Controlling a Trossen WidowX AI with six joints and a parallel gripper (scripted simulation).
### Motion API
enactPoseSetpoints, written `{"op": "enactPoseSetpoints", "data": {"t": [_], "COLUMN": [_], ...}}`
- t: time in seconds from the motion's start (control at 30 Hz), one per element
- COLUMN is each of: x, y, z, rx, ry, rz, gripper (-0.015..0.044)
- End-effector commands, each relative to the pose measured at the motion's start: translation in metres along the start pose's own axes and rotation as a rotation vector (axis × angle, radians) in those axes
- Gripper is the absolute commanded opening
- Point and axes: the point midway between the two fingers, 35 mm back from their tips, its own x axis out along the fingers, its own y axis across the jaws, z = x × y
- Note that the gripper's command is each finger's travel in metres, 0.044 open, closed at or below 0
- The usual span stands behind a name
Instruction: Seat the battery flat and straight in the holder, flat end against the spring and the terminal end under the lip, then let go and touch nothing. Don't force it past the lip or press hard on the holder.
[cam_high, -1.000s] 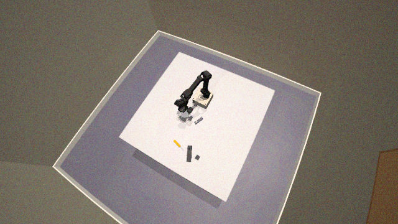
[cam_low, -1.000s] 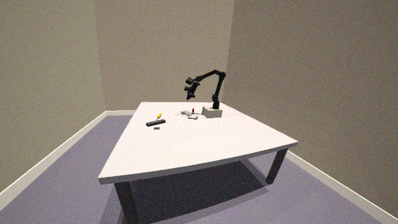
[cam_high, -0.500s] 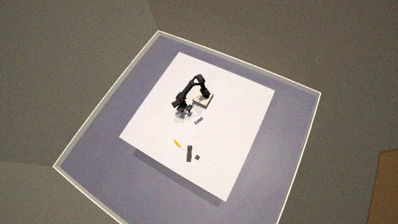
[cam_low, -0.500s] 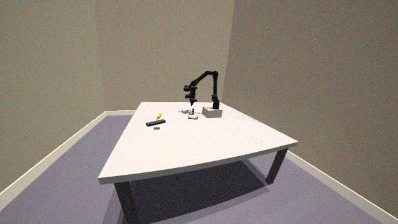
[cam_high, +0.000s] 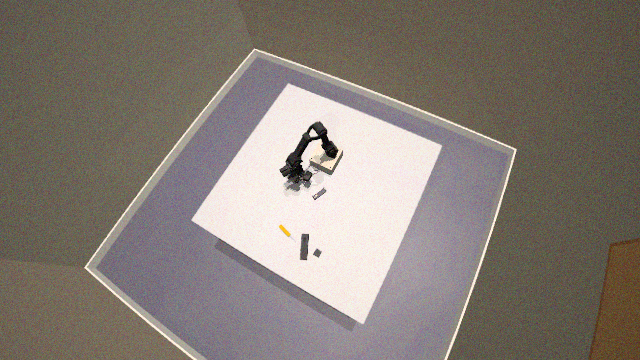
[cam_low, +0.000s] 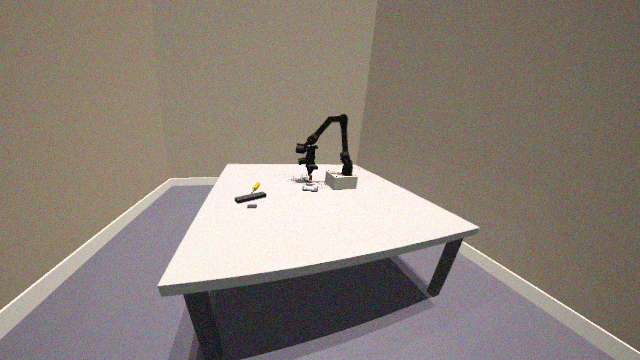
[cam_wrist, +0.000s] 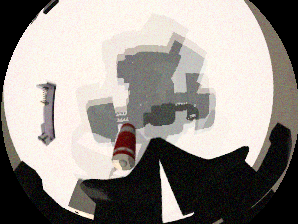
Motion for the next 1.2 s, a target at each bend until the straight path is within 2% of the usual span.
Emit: {"op": "enactPoseSetpoints", "data": {"t": [0.0, 1.03, 1.17], "x": [0.001, 0.001, -0.023], "y": [0.007, 0.056, 0.053], "z": [-0.001, -0.002, 0.002], "rx": [0.003, 0.003, 0.000], "ry": [0.002, 0.002, 0.000], "rz": [0.003, 0.008, 0.010], "gripper": [0.0000, 0.0000, 0.0000]}}
